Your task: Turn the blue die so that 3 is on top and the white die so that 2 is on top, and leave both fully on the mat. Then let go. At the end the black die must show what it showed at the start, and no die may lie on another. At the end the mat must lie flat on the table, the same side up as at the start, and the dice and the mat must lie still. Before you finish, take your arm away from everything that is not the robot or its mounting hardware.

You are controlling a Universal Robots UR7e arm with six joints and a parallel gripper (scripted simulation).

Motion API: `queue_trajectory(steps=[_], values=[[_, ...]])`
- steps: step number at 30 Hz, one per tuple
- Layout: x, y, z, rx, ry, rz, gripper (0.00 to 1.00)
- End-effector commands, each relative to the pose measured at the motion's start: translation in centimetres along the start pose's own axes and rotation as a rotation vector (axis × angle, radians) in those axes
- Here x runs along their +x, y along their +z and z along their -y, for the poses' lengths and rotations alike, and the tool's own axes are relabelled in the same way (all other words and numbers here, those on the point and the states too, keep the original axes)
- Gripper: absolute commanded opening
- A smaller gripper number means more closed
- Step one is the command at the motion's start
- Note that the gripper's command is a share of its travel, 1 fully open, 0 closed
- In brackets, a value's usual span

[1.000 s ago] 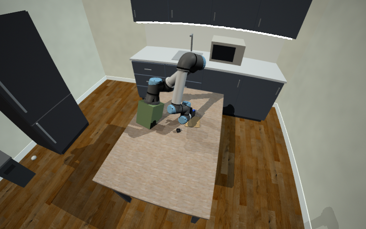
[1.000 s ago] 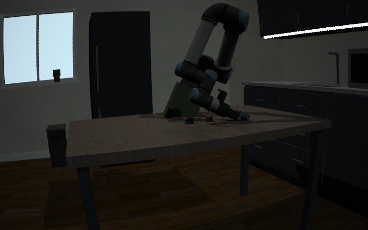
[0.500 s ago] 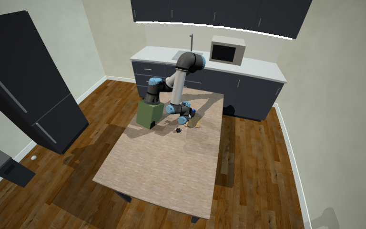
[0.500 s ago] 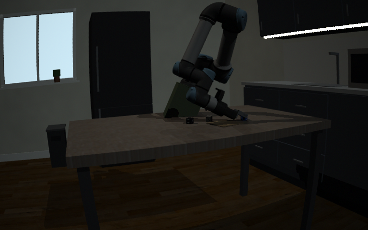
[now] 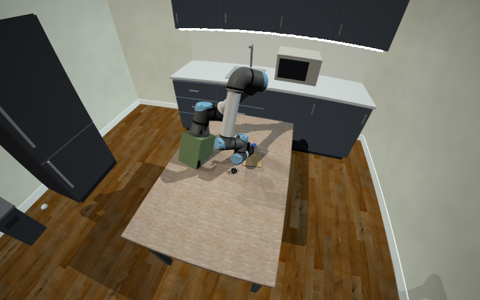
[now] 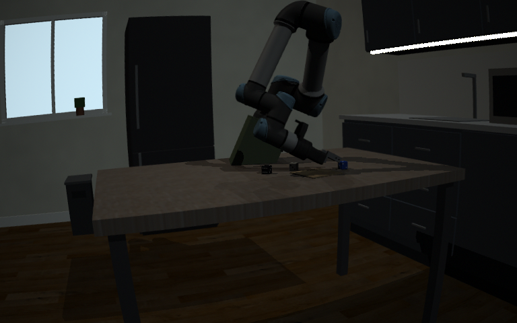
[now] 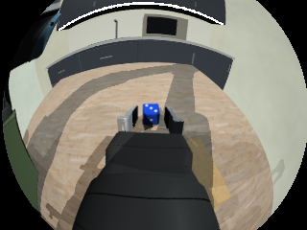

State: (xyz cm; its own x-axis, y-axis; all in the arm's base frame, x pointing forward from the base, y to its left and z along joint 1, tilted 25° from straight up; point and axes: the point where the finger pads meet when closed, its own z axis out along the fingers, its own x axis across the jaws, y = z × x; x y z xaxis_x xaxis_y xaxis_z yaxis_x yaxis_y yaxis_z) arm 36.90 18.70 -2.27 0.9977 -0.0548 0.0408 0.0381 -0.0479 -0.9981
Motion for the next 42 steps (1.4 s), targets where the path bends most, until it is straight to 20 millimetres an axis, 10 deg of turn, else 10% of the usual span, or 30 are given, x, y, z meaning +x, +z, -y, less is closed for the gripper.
queue_trajectory(steps=[1,19,42], values=[[0.0,-0.3,0.2,-0.002,-0.004,0.002,0.87],[0.0,-3.0,5.2,-0.002,-0.004,0.002,0.87],[-1.5,-1.6,5.6,-0.153,0.020,0.134,0.87]])
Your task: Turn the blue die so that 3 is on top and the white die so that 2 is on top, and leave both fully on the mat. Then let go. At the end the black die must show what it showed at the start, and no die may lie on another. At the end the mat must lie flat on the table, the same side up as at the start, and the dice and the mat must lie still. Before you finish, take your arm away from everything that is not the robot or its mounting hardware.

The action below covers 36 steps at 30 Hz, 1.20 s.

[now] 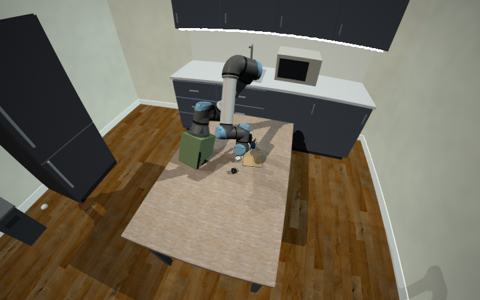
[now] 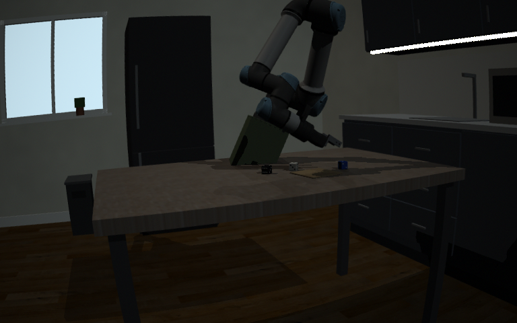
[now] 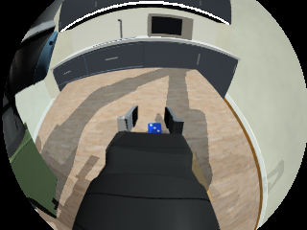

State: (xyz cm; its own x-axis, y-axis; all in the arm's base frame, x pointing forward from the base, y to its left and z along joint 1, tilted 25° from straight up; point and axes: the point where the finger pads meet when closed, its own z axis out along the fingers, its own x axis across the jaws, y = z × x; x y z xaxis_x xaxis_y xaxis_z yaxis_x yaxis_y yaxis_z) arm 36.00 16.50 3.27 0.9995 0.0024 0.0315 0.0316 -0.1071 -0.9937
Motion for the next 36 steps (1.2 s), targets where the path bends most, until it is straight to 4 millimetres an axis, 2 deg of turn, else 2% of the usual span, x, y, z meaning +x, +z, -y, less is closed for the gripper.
queue_trajectory(steps=[1,7,19,28,36], values=[[-1.1,1.1,0.2,-0.119,0.020,0.092,0.87],[-1.6,1.6,0.3,-0.206,0.031,0.140,0.87],[-2.3,2.5,0.4,-0.508,0.056,0.209,0.87],[-1.9,2.6,1.0,-0.702,0.058,0.180,0.87],[-0.8,2.4,2.3,-0.882,0.046,0.090,0.87]])
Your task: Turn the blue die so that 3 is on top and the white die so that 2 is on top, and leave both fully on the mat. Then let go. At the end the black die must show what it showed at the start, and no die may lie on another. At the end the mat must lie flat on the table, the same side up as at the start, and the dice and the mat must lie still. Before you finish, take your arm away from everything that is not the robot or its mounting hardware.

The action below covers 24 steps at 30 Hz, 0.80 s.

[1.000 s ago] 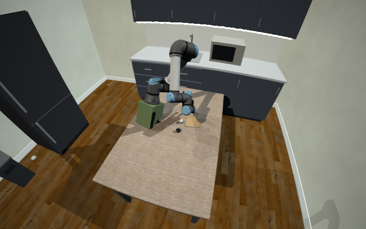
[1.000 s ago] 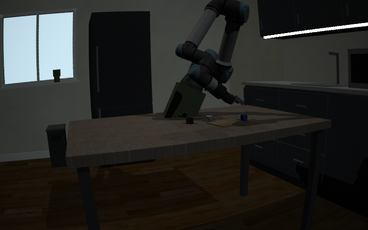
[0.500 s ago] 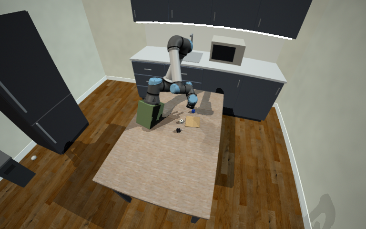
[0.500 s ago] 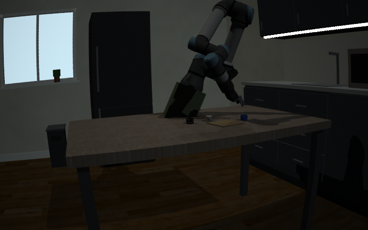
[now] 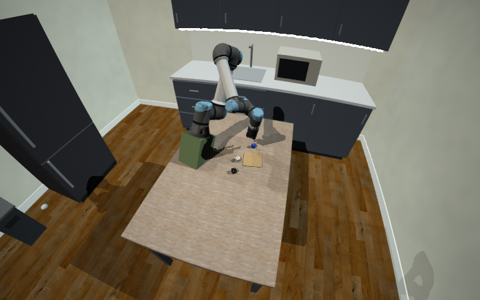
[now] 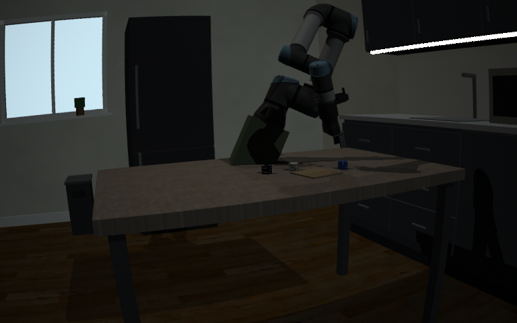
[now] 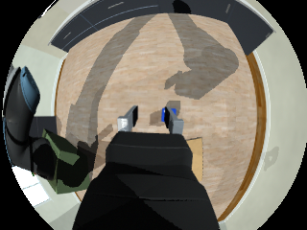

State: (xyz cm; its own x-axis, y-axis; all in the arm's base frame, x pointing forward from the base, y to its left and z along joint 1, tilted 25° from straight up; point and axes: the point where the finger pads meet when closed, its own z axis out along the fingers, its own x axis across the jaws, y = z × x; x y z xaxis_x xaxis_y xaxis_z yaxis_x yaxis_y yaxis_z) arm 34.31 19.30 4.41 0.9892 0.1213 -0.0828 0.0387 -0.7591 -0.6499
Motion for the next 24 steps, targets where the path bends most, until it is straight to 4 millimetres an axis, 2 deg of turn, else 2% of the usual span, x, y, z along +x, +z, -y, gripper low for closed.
queue_trajectory(steps=[1,12,19,20,24], values=[[0.9,-1.1,0.6,-0.146,0.042,-0.081,0.87],[1.8,-2.6,1.7,-0.253,0.073,-0.188,0.87],[1.9,-2.8,1.9,-0.265,0.077,-0.203,0.87],[1.9,-2.8,1.9,-0.265,0.077,-0.203,1.00],[1.9,-2.8,1.9,-0.265,0.077,-0.203,1.00]])
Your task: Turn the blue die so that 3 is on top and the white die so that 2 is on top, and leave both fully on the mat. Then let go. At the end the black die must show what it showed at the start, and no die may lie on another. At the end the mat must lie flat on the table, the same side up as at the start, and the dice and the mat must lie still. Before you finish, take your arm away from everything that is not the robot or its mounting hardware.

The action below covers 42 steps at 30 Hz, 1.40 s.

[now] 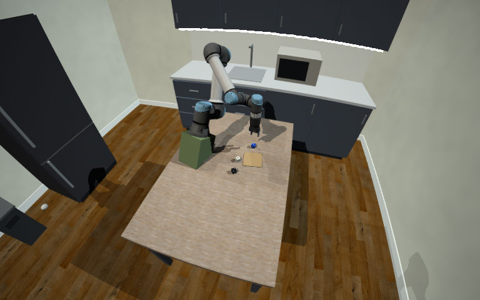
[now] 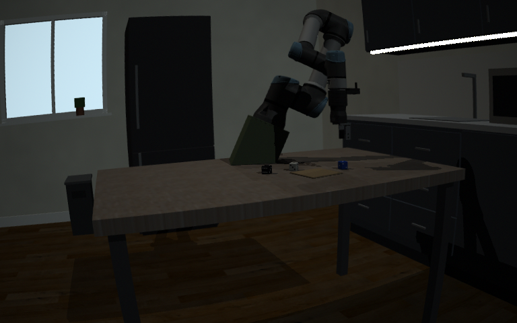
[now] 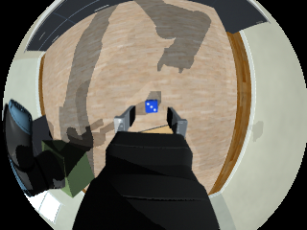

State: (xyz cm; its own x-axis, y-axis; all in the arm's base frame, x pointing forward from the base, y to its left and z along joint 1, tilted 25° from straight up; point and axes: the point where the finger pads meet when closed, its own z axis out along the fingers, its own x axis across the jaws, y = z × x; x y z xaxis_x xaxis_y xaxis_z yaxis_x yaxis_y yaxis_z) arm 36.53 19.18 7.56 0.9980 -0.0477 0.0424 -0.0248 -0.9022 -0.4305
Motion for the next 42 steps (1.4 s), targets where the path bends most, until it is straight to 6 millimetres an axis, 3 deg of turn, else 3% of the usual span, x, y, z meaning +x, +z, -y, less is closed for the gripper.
queue_trajectory(steps=[1,8,13,17,18,42], values=[[0.0,0.0,0.0,-0.005,0.003,-0.004,1.00],[0.0,0.2,0.0,-0.005,0.004,-0.004,1.00],[-0.2,2.5,-0.7,-0.004,0.011,-0.004,1.00],[-0.3,2.7,-0.8,-0.004,0.011,-0.004,1.00],[-0.3,2.7,-0.8,-0.004,0.011,-0.004,0.87],[-0.3,2.7,-0.8,-0.004,0.011,-0.004,0.87]])
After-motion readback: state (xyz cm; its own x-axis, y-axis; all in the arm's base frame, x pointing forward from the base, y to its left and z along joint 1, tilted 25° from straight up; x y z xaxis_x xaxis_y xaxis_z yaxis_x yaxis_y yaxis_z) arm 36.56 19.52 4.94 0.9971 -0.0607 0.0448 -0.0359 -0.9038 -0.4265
